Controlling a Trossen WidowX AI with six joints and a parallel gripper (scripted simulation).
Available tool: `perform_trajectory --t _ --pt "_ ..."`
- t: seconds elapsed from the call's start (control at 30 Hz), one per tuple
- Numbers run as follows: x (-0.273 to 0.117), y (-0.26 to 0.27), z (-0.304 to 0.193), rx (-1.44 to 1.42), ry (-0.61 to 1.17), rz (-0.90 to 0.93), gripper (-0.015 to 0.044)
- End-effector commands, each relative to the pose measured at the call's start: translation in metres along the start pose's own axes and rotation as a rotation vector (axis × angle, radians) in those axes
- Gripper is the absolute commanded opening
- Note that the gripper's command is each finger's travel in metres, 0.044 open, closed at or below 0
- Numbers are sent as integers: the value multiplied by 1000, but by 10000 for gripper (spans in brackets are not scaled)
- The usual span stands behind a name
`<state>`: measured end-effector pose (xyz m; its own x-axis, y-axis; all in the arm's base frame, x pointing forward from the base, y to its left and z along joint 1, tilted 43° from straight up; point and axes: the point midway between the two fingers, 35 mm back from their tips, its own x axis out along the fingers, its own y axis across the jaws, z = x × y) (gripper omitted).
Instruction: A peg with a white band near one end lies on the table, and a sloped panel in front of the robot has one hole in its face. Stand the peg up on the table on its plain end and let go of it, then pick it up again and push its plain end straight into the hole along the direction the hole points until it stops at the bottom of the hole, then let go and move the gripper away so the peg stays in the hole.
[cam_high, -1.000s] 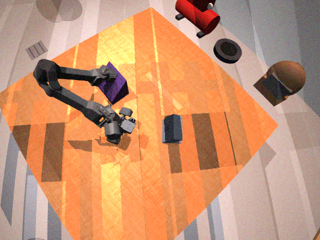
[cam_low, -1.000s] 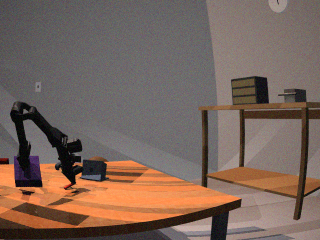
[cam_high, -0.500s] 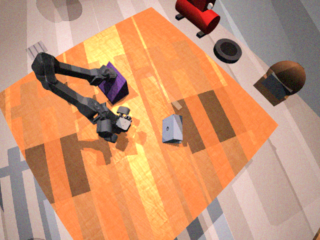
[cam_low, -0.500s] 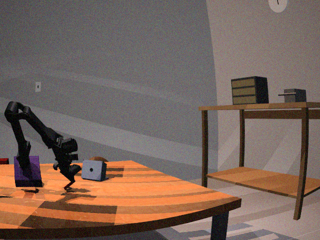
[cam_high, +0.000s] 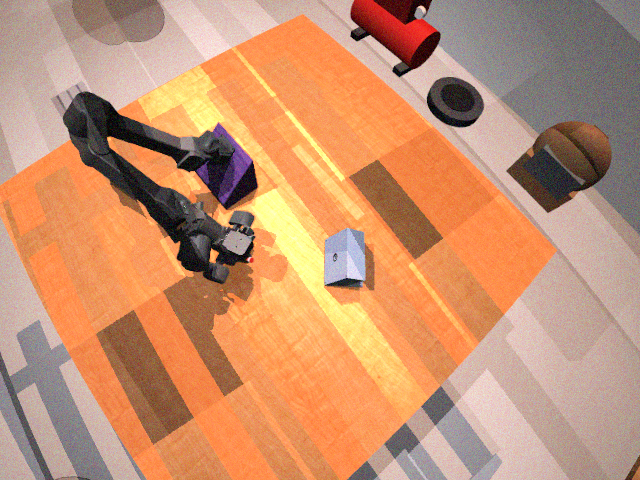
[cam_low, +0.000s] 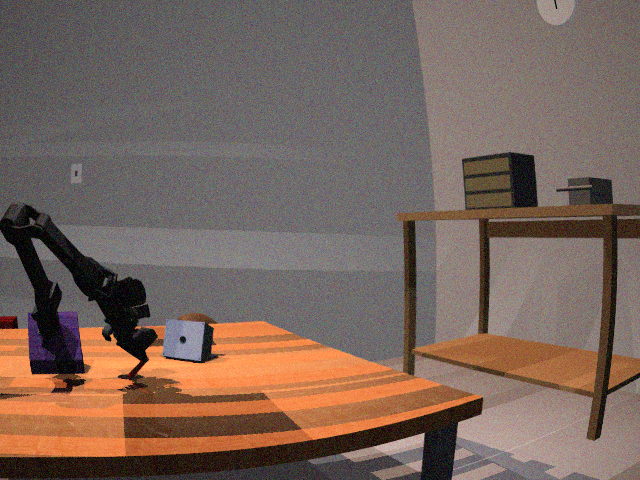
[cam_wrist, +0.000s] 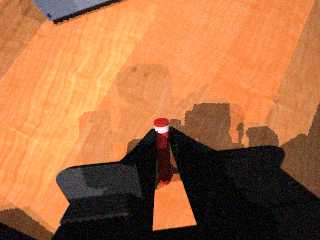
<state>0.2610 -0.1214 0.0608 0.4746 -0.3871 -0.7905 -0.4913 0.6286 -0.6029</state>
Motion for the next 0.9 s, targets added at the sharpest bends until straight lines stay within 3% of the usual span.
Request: perform_trajectory --t 0.0,0.87 --pt "-2 0 0 -4 -32 -1 49" --pt "-16 0 -11 -6 -257 -1 49"
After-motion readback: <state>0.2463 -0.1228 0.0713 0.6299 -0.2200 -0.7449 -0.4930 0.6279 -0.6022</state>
